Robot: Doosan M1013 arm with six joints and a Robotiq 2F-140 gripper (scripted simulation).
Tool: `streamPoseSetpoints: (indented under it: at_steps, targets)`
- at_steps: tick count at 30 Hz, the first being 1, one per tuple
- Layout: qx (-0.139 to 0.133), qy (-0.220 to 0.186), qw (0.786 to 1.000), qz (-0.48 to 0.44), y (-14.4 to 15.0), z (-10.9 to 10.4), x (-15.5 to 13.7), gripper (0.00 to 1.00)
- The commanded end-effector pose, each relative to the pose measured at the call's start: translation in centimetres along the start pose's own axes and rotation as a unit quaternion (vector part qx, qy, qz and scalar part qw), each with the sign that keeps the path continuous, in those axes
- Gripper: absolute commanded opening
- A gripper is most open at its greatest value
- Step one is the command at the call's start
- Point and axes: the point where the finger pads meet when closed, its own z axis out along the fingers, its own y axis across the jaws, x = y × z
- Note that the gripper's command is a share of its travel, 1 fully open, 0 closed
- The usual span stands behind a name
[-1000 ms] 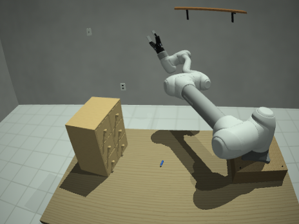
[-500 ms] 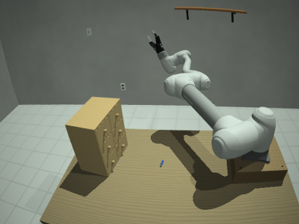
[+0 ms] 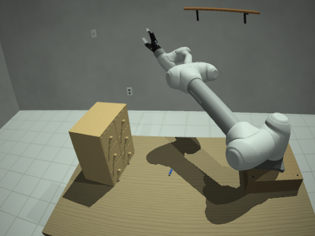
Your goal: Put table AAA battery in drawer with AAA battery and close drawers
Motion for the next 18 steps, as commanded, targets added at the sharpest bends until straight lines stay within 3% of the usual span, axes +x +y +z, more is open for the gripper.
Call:
streamPoseSetpoints:
  at_steps: [1, 2, 3, 5, 6, 7, 8, 10, 11, 15, 16, 17, 18]
  targets:
    - [-0.065, 0.001, 0.998, 0.011, 0.3, 3.8, -4.7, 1.0]
    - [-0.065, 0.001, 0.998, 0.011, 0.3, 3.8, -4.7, 1.0]
    - [-0.099, -0.003, 0.995, 0.018, 0.1, 4.8, -7.7, 1.0]
    - [-0.099, -0.003, 0.995, 0.018, 0.1, 4.8, -7.7, 1.0]
    - [-0.136, -0.008, 0.99, 0.025, -0.1, 5.6, -10.9, 1.0]
    - [-0.136, -0.008, 0.99, 0.025, -0.1, 5.6, -10.9, 1.0]
    - [-0.175, -0.015, 0.984, 0.032, -0.6, 5.8, -13.9, 1.0]
    - [-0.175, -0.015, 0.984, 0.032, -0.6, 6.0, -14.4, 1.0]
    - [-0.216, -0.023, 0.975, 0.038, -1.3, 6.0, -18.0, 1.0]
    - [-0.216, -0.023, 0.975, 0.038, -1.3, 6.0, -18.1, 1.0]
    - [-0.258, -0.034, 0.964, 0.044, -2.3, 5.5, -22.0, 1.0]
    - [-0.258, -0.034, 0.964, 0.044, -2.3, 5.5, -22.0, 1.0]
    - [-0.302, -0.046, 0.951, 0.048, -3.3, 4.6, -25.1, 1.0]
